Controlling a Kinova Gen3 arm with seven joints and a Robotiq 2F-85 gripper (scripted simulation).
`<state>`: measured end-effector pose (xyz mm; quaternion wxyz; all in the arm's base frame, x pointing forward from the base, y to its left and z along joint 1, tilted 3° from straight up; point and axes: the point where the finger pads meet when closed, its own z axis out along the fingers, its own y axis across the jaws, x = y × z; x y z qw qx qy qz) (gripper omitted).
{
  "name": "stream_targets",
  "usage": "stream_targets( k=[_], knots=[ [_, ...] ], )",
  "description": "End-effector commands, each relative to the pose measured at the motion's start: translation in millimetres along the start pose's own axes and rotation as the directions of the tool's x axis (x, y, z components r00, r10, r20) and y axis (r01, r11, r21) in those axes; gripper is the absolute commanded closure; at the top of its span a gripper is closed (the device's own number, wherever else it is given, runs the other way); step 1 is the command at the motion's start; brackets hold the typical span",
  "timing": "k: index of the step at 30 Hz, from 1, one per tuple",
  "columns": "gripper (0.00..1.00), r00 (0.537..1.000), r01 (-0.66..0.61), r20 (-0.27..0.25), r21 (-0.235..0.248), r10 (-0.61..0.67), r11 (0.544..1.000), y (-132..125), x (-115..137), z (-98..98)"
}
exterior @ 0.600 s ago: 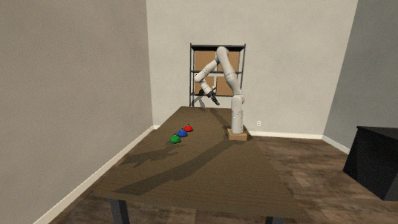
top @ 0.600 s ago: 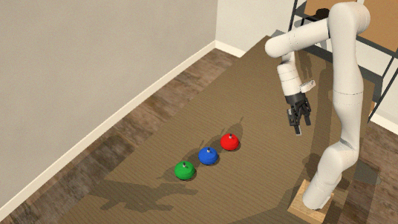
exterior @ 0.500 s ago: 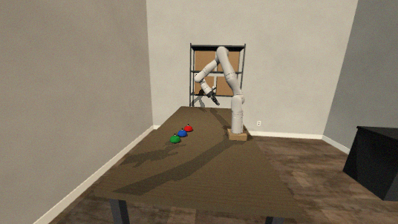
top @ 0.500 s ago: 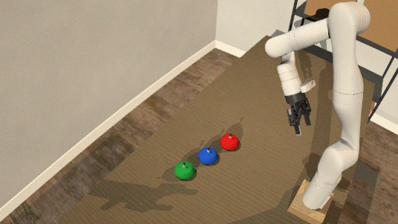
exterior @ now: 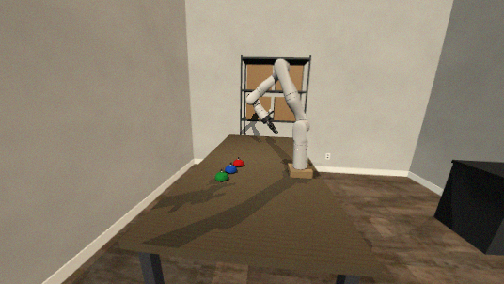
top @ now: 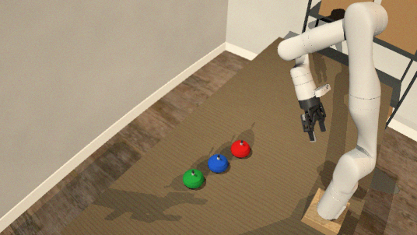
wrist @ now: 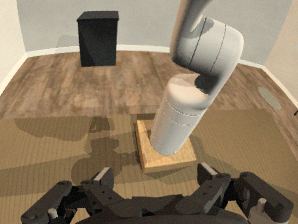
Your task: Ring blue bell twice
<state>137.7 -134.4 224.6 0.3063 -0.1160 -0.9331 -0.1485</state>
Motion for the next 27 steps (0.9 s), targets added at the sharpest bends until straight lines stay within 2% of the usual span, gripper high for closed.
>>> stream_targets(
  k=[1, 5, 8, 11, 14, 16, 18, 22, 25, 27],
  knots=[
    [0.00, 1.000, 0.006, 0.004, 0.005, -0.007, 1.000, -1, -2, -0.5],
    [0.00, 0.997, 0.066, 0.024, 0.048, -0.068, 0.997, -4, -17, -3.4],
    [0.00, 0.984, 0.164, 0.052, 0.118, -0.171, 0.979, -5, -44, -8.6],
    [0.00, 0.940, 0.308, 0.080, 0.223, -0.333, 0.925, -2, -87, -18.2],
    [0.00, 0.845, 0.469, 0.089, 0.349, -0.527, 0.811, 14, -141, -31.9],
    [0.00, 0.845, 0.469, 0.089, 0.349, -0.527, 0.811, 14, -141, -31.9],
    [0.00, 0.752, 0.566, 0.079, 0.432, -0.655, 0.702, 33, -179, -42.3],
    [0.00, 0.524, 0.694, 0.025, 0.566, -0.851, 0.445, 86, -245, -61.5],
    [0.00, 0.366, 0.728, -0.023, 0.629, -0.930, 0.271, 129, -281, -71.8],
    [0.00, 0.292, 0.731, -0.048, 0.655, -0.955, 0.191, 149, -296, -76.7]
  ],
)
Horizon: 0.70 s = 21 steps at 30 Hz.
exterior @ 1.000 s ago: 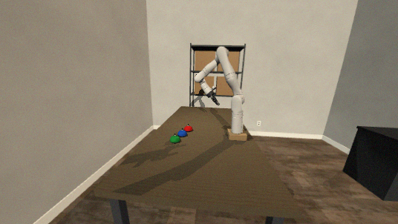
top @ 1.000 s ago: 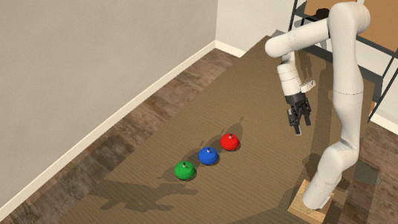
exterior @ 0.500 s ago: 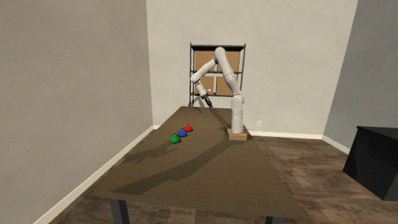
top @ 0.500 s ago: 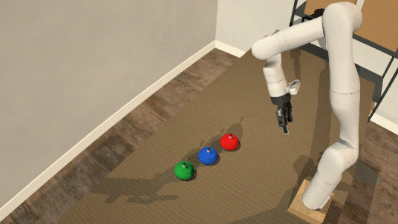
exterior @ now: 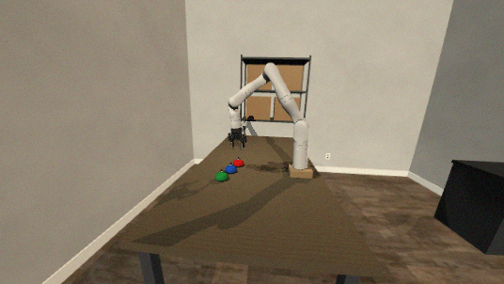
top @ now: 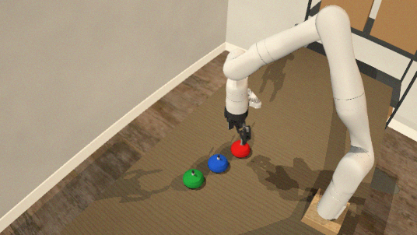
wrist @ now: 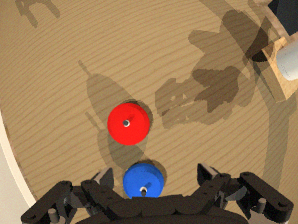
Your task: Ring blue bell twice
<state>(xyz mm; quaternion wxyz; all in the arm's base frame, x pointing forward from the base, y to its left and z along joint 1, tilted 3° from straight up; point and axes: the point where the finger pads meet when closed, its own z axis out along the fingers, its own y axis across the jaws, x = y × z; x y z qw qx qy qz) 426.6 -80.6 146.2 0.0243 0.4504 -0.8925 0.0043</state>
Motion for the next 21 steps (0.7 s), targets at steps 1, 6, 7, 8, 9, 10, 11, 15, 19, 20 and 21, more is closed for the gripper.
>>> stream_targets(
  k=[1, 6, 7, 8, 9, 10, 11, 15, 19, 20, 21],
  knots=[
    [0.00, 0.989, 0.143, 0.039, 0.055, -0.145, 0.988, -15, -46, 9.2],
    [0.00, 0.980, 0.184, 0.066, 0.074, -0.189, 0.980, -15, -66, 8.4],
    [0.00, 0.978, 0.190, 0.068, 0.077, -0.195, 0.979, -15, -68, 8.3],
    [0.00, 0.978, 0.192, 0.069, 0.078, -0.197, 0.978, -15, -69, 8.2],
    [0.00, 0.978, 0.192, 0.069, 0.080, -0.198, 0.978, -16, -69, 7.3],
    [0.00, 0.978, 0.192, 0.069, 0.082, -0.198, 0.978, -16, -69, 6.5],
    [0.00, 0.978, 0.193, 0.068, 0.082, -0.198, 0.978, -15, -68, 6.2],
    [1.00, 0.978, 0.193, 0.068, 0.082, -0.199, 0.978, -15, -68, 6.3],
    [1.00, 0.978, 0.193, 0.068, 0.082, -0.199, 0.978, -15, -68, 6.3],
    [1.00, 0.978, 0.193, 0.068, 0.082, -0.199, 0.978, -15, -68, 6.3],
    [1.00, 0.978, 0.193, 0.068, 0.082, -0.199, 0.978, -15, -68, 6.3]
  ],
)
